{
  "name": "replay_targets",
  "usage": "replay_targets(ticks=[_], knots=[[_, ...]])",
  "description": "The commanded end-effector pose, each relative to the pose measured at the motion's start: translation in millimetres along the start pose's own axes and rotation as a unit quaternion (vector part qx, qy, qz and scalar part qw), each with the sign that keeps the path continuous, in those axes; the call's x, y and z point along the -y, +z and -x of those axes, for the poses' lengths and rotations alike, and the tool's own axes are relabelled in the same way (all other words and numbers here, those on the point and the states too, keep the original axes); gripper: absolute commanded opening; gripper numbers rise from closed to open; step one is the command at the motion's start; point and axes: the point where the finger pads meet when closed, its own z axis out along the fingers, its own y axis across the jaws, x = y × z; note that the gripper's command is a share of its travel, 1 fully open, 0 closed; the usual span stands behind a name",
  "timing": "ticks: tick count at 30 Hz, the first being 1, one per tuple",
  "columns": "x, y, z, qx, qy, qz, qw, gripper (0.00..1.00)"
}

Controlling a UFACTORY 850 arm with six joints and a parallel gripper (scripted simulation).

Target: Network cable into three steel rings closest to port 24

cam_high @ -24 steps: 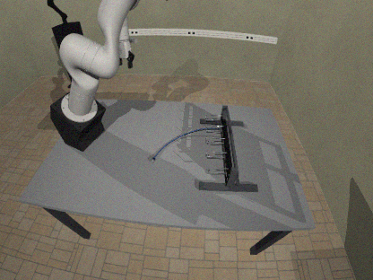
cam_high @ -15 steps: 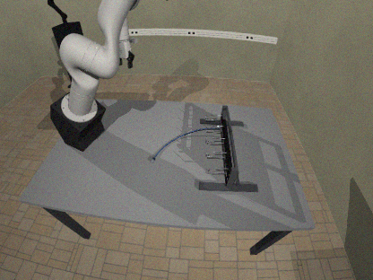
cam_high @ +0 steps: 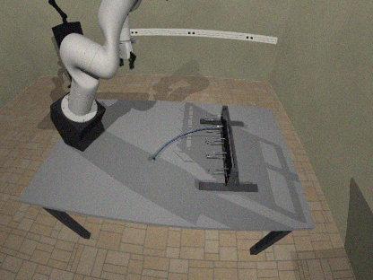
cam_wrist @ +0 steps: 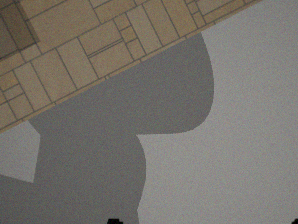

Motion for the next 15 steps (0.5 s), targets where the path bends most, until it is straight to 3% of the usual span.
replay_targets(ticks=[1,8,10,12,15], knots=[[-34.1,17.6,-16.7,-0.008,0.004,-0.006,1.000,1.00],[-82.8,42.9,-30.7,-0.019,0.009,-0.011,1.000,1.00],[-82.8,42.9,-30.7,-0.019,0.009,-0.011,1.000,1.00],[-109.7,56.6,-34.4,-0.024,0.011,-0.013,1.000,1.00],[-127.8,65.7,-35.3,-0.027,0.012,-0.014,0.999,1.00]])
